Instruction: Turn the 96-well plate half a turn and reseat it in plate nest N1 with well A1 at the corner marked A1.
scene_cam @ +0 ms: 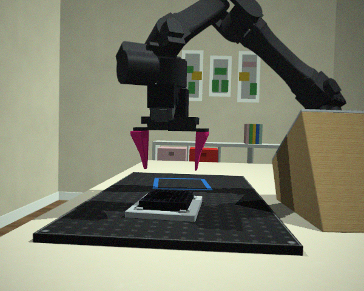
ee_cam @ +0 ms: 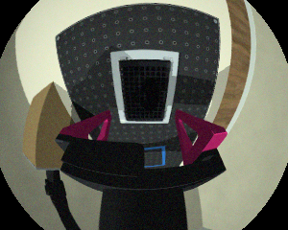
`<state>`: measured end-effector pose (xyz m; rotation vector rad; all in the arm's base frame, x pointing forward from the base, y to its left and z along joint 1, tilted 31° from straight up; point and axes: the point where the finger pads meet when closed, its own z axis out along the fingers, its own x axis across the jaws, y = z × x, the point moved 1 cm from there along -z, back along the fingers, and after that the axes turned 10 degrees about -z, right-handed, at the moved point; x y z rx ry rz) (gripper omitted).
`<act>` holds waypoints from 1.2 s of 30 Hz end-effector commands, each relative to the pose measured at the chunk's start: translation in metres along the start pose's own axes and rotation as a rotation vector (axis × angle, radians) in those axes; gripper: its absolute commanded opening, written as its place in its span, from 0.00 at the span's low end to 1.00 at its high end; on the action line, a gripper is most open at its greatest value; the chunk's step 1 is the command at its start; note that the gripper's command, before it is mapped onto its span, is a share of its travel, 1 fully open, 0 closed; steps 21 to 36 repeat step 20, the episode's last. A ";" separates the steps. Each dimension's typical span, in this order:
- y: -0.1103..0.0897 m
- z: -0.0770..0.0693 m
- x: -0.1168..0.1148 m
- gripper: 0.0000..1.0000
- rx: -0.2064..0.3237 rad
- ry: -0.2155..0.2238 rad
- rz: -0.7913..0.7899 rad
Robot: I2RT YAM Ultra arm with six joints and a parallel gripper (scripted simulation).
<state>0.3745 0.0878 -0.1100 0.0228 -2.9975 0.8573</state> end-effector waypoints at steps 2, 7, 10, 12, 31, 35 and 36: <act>0.004 -0.026 -0.005 1.00 -0.019 -0.027 0.003; 0.004 -0.033 -0.005 1.00 -0.019 -0.027 0.003; 0.004 -0.033 -0.005 1.00 -0.019 -0.027 0.003; 0.004 -0.033 -0.005 1.00 -0.019 -0.027 0.003; 0.004 -0.033 -0.005 1.00 -0.019 -0.027 0.003; 0.004 -0.033 -0.005 1.00 -0.019 -0.027 0.003; 0.004 -0.033 -0.005 1.00 -0.019 -0.027 0.003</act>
